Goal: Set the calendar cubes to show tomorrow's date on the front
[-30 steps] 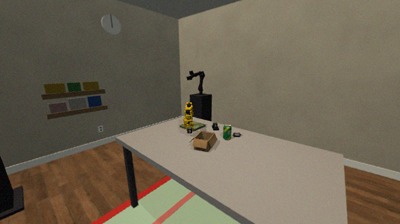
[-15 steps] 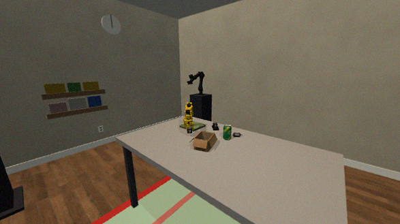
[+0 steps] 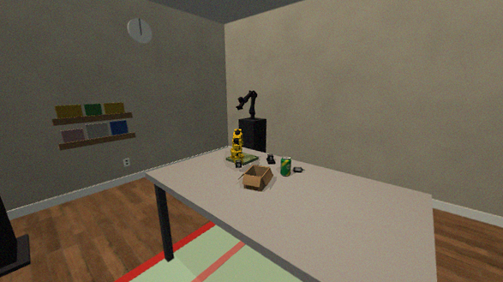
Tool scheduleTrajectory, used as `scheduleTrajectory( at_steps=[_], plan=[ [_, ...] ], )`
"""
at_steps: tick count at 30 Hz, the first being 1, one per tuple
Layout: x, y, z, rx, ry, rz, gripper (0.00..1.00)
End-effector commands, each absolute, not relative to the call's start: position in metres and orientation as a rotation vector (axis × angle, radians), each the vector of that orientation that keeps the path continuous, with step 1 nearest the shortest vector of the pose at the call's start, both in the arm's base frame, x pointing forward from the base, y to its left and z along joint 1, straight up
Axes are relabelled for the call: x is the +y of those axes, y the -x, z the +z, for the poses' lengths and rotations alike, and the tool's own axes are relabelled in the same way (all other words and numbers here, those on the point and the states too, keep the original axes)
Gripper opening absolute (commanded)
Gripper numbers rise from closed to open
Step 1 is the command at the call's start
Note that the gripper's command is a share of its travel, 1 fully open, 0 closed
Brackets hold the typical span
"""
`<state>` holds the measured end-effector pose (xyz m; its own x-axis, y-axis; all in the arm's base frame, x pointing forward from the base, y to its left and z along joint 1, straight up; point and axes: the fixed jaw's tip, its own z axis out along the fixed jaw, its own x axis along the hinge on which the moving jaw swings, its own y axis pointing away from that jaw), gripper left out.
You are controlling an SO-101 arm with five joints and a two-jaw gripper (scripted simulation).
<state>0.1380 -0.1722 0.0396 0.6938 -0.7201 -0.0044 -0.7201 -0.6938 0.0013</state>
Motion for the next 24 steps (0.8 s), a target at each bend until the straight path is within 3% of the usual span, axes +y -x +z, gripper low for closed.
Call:
scheduleTrajectory(
  at_steps=[1,24],
  plan=[
    [-0.174,-0.137,0.037,1.229,2.888,0.008,0.0],
    [-0.174,-0.137,0.027,1.229,2.888,0.008,0.0]
  ],
)
